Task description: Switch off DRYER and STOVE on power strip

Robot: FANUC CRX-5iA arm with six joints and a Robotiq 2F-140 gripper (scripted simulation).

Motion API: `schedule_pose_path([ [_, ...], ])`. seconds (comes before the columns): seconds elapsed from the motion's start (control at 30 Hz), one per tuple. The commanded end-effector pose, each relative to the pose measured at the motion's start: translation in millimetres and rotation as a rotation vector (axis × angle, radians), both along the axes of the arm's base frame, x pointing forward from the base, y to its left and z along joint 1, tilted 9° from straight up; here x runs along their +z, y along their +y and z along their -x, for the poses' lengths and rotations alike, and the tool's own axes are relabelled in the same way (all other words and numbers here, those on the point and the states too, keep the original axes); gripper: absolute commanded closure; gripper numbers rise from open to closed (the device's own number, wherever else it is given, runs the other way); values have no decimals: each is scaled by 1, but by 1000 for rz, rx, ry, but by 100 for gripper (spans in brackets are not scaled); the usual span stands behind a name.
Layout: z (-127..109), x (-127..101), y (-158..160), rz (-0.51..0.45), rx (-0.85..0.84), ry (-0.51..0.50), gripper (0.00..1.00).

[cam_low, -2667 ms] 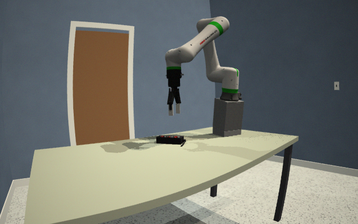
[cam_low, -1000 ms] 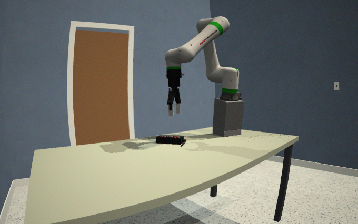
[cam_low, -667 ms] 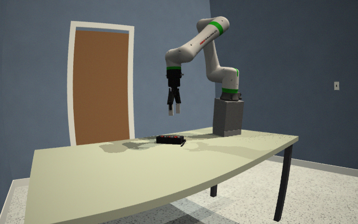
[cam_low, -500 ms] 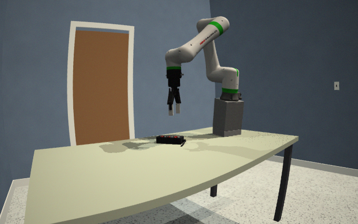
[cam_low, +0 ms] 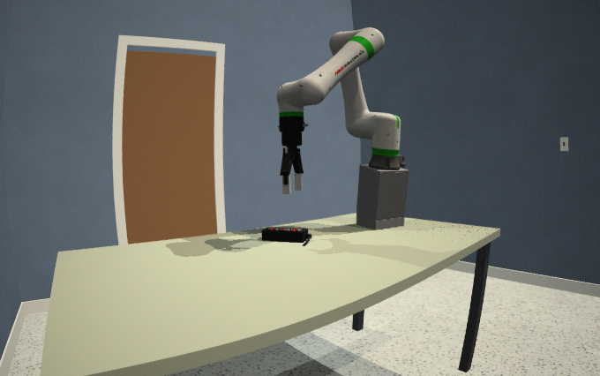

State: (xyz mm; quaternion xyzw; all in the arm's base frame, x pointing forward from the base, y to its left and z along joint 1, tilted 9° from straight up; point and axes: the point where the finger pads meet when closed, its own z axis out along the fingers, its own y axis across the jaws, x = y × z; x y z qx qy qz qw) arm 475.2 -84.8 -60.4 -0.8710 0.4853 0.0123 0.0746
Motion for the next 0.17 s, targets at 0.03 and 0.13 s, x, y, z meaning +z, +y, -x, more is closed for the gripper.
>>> schedule_pose_path([
  [0.03,0,0,0,0,0,0,0],
  [0.13,0,0,0,0,0,0,0],
])
